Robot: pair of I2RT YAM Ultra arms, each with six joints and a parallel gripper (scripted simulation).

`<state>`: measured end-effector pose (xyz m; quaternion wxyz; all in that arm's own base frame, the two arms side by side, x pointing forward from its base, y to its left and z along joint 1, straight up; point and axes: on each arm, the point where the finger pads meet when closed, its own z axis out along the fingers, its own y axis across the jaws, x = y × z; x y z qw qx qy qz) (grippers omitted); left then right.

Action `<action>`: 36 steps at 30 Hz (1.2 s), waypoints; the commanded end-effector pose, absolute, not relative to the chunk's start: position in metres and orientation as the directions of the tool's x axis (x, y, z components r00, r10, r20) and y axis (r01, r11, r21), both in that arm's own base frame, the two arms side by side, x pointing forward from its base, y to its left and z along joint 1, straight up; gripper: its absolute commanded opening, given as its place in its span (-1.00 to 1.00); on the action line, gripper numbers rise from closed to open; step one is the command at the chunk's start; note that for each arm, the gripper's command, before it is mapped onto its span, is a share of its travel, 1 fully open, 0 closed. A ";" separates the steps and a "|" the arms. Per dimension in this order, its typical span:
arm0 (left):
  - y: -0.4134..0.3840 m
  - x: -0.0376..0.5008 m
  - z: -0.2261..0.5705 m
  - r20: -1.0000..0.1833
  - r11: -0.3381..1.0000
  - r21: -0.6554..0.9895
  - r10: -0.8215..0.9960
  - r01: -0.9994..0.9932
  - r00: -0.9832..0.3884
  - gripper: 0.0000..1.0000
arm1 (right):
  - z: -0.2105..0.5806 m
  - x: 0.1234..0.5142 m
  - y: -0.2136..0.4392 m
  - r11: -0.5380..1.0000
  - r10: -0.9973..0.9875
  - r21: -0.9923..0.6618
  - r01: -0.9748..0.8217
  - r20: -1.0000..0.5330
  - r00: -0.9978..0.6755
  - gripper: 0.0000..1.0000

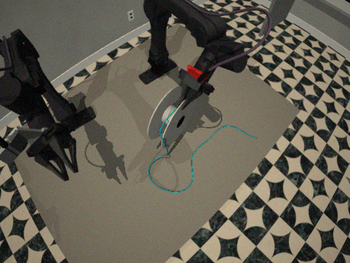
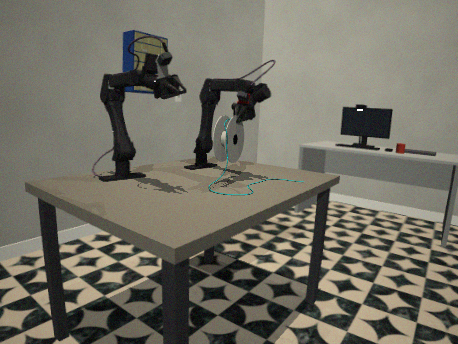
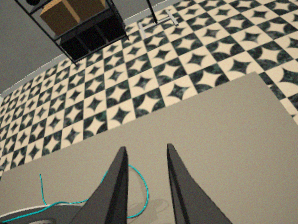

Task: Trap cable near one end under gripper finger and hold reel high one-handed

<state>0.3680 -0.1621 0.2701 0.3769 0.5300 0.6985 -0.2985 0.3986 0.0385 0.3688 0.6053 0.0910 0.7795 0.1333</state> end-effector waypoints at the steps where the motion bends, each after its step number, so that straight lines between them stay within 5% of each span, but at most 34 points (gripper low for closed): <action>1: -0.164 0.370 0.296 -0.874 0.245 0.028 0.477 0.969 -0.095 -1.00 | 0.389 0.395 0.030 0.970 0.229 0.238 -0.048 -0.961 -0.154 -0.40; 16: -0.166 0.366 0.308 -0.878 0.251 0.059 0.473 0.966 -0.069 -1.00 | 0.404 0.381 0.003 0.999 0.041 0.041 -0.005 -0.999 -0.017 -0.40; 36: -0.166 0.363 0.308 -0.875 0.311 0.024 0.466 0.950 -0.130 -1.00 | 0.406 0.378 -0.003 1.000 -0.007 -0.007 0.012 -1.000 0.001 -0.40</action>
